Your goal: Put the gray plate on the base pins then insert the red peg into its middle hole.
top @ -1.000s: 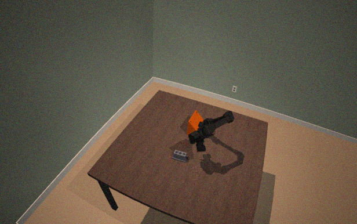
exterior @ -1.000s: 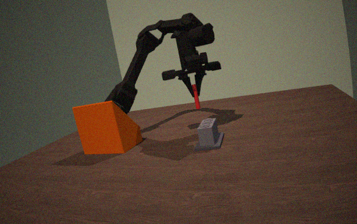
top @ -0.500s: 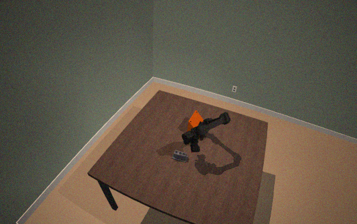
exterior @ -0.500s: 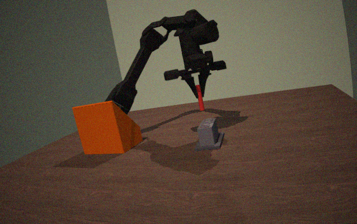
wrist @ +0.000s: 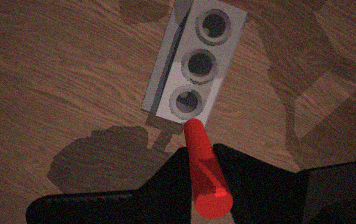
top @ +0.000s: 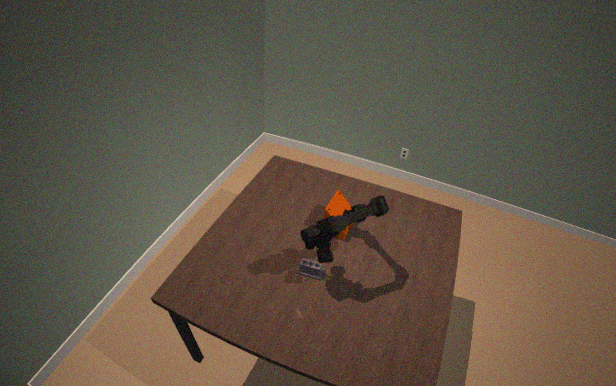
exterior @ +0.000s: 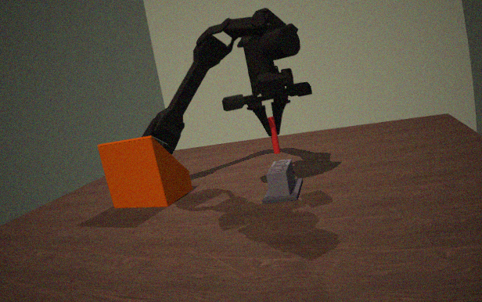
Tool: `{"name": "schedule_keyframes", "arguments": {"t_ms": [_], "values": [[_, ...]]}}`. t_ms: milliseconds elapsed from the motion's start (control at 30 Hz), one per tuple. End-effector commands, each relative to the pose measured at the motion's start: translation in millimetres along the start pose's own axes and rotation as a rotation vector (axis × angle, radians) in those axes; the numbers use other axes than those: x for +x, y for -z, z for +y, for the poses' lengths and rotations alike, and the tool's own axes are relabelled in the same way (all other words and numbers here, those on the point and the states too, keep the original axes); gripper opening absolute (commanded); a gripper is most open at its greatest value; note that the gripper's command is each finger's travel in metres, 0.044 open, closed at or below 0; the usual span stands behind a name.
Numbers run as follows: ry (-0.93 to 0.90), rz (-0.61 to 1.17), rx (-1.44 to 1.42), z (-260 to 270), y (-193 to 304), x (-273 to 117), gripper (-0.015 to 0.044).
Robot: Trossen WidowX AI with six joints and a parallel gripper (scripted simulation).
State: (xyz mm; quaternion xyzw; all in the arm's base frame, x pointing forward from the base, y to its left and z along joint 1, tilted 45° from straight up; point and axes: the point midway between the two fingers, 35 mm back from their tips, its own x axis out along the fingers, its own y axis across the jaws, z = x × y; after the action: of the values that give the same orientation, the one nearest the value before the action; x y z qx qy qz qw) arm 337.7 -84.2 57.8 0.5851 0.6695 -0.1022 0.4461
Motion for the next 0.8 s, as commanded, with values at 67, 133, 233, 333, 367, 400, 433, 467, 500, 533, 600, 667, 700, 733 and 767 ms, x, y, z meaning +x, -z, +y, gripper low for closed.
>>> {"name": "schedule_keyframes", "arguments": {"t_ms": [67,133,233,333,367,400,433,467,500,533,600,667,700,733,767], "values": [[0.001,-0.001,-0.002,-4,-19,0,0.0000],[0.001,0.001,-0.001,-5,-25,1,0.0000],[0.000,0.003,0.001,-7,-34,2,0.0000],[-0.001,0.006,0.002,-9,-41,4,0.0000],[-0.001,0.006,0.002,-9,-41,4,0.0000],[-0.001,0.006,0.002,-9,-41,4,0.0000],[-0.001,0.006,0.002,-9,-41,4,0.0000],[-0.001,0.006,0.002,-9,-41,4,0.0000],[-0.001,0.006,0.002,-9,-41,4,0.0000],[-0.001,0.006,0.002,-9,-41,4,0.0000],[-0.001,0.006,0.002,-9,-41,4,0.0000],[-0.001,0.006,0.002,-9,-41,4,0.0000],[-0.001,0.006,0.002,-9,-41,4,0.0000],[-0.001,0.006,0.002,-9,-41,4,0.0000],[-0.001,0.006,0.002,-9,-41,4,0.0000]]}}
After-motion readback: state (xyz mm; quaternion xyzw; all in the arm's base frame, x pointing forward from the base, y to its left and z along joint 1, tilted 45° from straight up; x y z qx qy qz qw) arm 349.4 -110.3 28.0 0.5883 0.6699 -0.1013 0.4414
